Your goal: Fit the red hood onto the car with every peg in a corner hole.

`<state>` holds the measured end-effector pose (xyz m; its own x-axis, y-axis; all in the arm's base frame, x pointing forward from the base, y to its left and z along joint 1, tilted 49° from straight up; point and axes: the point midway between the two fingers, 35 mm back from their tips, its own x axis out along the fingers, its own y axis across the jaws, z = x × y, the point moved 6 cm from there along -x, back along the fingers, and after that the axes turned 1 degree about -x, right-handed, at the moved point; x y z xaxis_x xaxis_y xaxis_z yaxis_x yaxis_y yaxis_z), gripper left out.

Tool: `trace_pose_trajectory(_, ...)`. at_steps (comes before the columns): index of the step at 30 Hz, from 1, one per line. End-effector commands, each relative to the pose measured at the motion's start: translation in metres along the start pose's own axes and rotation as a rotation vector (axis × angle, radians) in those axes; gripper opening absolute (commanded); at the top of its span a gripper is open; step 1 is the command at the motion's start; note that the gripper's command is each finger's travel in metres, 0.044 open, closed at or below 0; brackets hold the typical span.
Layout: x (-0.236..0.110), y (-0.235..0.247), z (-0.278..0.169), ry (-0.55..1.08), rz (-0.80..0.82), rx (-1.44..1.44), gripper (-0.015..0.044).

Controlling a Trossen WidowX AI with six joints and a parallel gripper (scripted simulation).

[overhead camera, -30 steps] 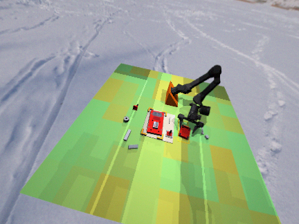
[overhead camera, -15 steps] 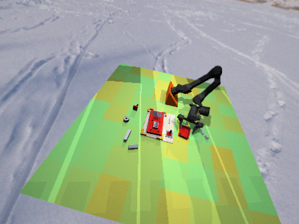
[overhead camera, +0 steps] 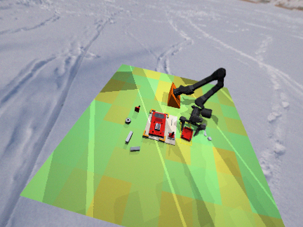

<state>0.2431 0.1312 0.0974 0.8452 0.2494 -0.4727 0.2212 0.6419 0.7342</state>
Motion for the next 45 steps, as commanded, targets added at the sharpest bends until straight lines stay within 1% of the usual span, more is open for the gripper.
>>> trace_pose_trajectory(1, 0.001, -0.002, -0.003, 0.0, -0.008, 0.001, 0.044)
trace_pose_trajectory(10, 0.003, -0.002, -0.007, 0.0, -0.008, 0.001, 0.044)
trace_pose_trajectory(13, 0.002, 0.0, -0.004, 0.0, -0.001, 0.0, 0.0361)
trace_pose_trajectory(23, 0.002, 0.0, -0.004, 0.0, -0.001, 0.0, 0.0295)
trace_pose_trajectory(34, -0.008, 0.001, 0.021, 0.001, -0.003, 0.0, 0.0006)
trace_pose_trajectory(45, -0.027, 0.0, 0.051, -0.002, -0.002, -0.001, 0.0)
